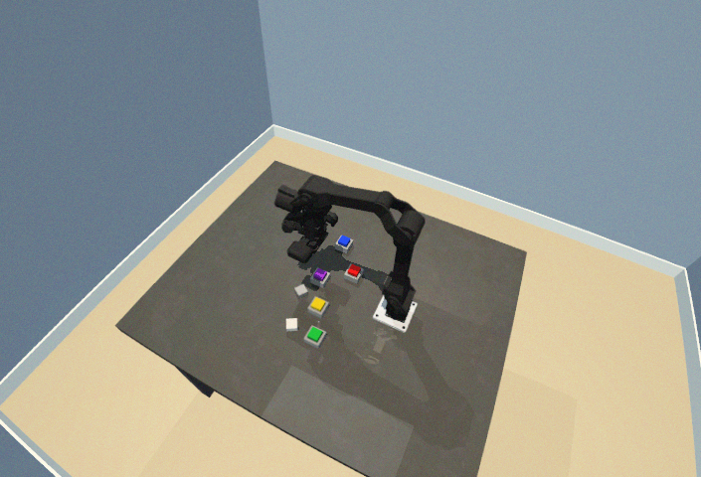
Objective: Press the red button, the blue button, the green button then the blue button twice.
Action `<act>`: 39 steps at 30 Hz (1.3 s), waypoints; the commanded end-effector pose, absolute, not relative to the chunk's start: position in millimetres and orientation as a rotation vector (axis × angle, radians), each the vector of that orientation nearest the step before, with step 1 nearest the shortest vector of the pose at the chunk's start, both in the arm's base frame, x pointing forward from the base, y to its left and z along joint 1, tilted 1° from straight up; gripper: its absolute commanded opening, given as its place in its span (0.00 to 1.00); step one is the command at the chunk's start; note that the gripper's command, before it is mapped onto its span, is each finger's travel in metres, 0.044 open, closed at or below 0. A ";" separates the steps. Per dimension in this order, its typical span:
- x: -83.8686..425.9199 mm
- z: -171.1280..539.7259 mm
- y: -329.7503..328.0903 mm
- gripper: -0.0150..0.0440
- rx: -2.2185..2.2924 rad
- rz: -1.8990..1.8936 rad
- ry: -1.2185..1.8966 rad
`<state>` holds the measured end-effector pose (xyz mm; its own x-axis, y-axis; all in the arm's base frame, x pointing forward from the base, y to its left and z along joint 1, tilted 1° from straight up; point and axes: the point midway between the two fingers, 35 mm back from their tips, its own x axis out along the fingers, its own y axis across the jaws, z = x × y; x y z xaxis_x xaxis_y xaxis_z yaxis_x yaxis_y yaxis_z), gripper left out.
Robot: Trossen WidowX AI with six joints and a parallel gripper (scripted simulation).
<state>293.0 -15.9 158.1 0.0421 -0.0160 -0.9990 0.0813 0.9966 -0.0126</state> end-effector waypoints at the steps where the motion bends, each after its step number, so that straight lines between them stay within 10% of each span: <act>1: 288.2 157.1 -84.8 0.29 0.034 -0.077 1.543; 9: 257.6 155.4 -169.5 0.29 0.022 -0.066 1.561; 39: 258.3 76.7 -172.5 0.29 0.022 -0.066 1.561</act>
<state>258.7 -172.1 85.0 0.0139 -0.0306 -0.9994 0.0614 0.9977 -0.0297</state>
